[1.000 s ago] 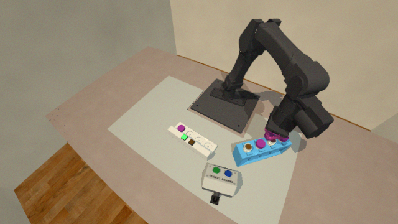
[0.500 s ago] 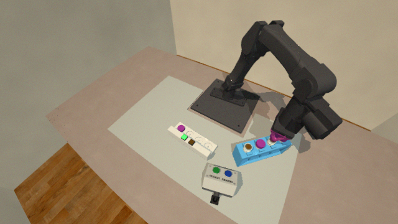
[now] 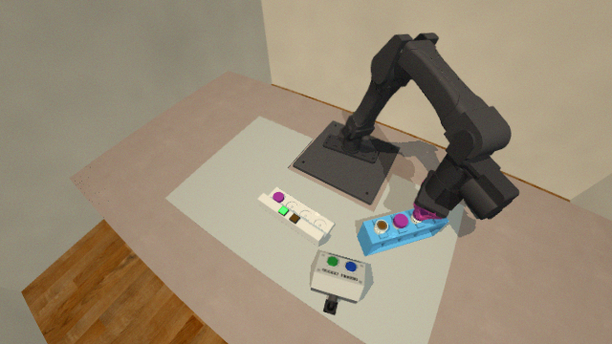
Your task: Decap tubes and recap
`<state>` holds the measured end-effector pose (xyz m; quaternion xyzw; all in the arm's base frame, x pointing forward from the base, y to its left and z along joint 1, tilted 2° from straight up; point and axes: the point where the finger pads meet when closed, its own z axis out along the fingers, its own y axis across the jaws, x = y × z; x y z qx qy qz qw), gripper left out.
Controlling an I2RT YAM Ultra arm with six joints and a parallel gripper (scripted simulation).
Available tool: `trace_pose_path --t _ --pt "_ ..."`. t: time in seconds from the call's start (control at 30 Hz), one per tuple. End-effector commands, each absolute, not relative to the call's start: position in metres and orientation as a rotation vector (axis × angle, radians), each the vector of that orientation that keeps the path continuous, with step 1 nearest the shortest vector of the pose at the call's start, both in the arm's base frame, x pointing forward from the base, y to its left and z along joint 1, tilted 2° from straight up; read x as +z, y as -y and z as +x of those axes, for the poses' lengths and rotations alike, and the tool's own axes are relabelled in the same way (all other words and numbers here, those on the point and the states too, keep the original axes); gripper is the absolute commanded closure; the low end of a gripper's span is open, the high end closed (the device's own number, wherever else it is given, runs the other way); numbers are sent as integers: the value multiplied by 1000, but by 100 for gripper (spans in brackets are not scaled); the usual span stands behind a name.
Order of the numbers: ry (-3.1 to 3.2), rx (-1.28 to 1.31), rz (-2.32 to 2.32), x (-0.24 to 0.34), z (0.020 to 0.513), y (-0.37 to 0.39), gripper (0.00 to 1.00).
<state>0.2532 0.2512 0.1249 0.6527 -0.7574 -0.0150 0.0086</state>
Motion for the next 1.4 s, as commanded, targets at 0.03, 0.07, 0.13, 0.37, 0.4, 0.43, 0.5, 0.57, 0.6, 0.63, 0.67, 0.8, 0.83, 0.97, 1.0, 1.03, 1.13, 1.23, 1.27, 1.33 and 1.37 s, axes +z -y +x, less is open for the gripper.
trace_pose_path --t 0.03,0.07,0.13,0.37,0.4,0.43,0.5,0.57,0.6,0.63,0.67,0.8,0.83,0.97,1.0,1.03,1.13,1.23,1.27,1.33,1.37 --pt "2378 -48 2044 128 254 -252 100" --pt "2378 -48 2044 128 254 -252 100" --pt "2378 -48 2044 128 254 -252 100" --pt "2378 -48 2044 128 253 -252 100" --pt "2378 -48 2044 128 253 -252 100" --pt "2378 -48 2044 128 253 -252 100" --pt "2378 -48 2044 128 253 -253 100" --pt "2378 -48 2044 127 253 -253 100" --pt "2378 -48 2044 126 253 -253 100" --pt "2378 -48 2044 126 253 -253 100" --pt "2378 -48 2044 125 253 -253 100" --pt "2378 -48 2044 124 253 -253 100" --pt "2378 -48 2044 124 253 -253 100" --pt "2378 -48 2044 122 253 -253 100" --pt "2378 -48 2044 122 253 -253 100" --pt "2378 -48 2044 121 253 -253 100" --pt "2378 -48 2044 120 253 -253 100" --pt "2378 -48 2044 118 253 -253 100" --pt "2378 -48 2044 118 253 -253 100" --pt "2378 -48 2044 118 253 -253 100" --pt "2378 -48 2044 118 253 -253 100"
